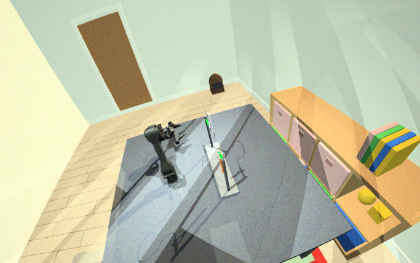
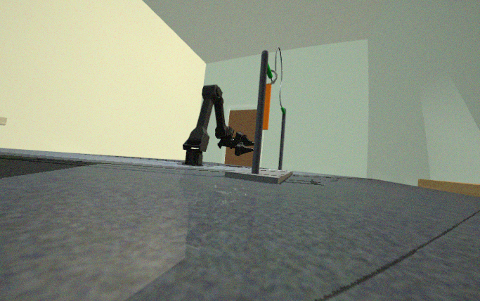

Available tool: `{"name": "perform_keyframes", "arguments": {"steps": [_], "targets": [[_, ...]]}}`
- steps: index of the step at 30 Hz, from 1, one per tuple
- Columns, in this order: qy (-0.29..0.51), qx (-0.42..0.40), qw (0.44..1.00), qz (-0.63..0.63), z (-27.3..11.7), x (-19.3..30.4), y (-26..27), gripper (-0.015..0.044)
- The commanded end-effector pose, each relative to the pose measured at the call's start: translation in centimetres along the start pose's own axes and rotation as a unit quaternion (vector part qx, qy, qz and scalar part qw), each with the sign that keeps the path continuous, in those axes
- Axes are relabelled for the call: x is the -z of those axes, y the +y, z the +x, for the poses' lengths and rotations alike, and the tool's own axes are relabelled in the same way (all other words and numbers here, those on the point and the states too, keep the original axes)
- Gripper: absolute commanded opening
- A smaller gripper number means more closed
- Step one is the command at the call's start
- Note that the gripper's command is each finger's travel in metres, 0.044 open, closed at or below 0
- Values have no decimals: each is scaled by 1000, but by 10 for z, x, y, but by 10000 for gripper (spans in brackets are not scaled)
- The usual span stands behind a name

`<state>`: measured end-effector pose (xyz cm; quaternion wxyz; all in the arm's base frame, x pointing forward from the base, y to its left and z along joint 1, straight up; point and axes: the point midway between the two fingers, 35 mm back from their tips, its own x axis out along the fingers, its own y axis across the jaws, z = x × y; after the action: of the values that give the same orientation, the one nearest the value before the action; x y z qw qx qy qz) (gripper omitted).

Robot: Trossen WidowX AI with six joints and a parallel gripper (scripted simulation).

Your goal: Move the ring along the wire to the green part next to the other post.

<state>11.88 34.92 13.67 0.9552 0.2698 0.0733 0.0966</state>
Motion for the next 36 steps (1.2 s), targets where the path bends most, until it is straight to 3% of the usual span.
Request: {"name": "perform_keyframes", "arguments": {"steps": [1, 9, 23, 36], "targets": [[1, 0, 1000, 0, 0, 0, 0, 374], [50, 11, 998, 19, 29, -2, -8, 164], [170, 54, 980, 84, 80, -9, -41, 160], [276, 109, 939, 173, 103, -22, -81, 160]]}}
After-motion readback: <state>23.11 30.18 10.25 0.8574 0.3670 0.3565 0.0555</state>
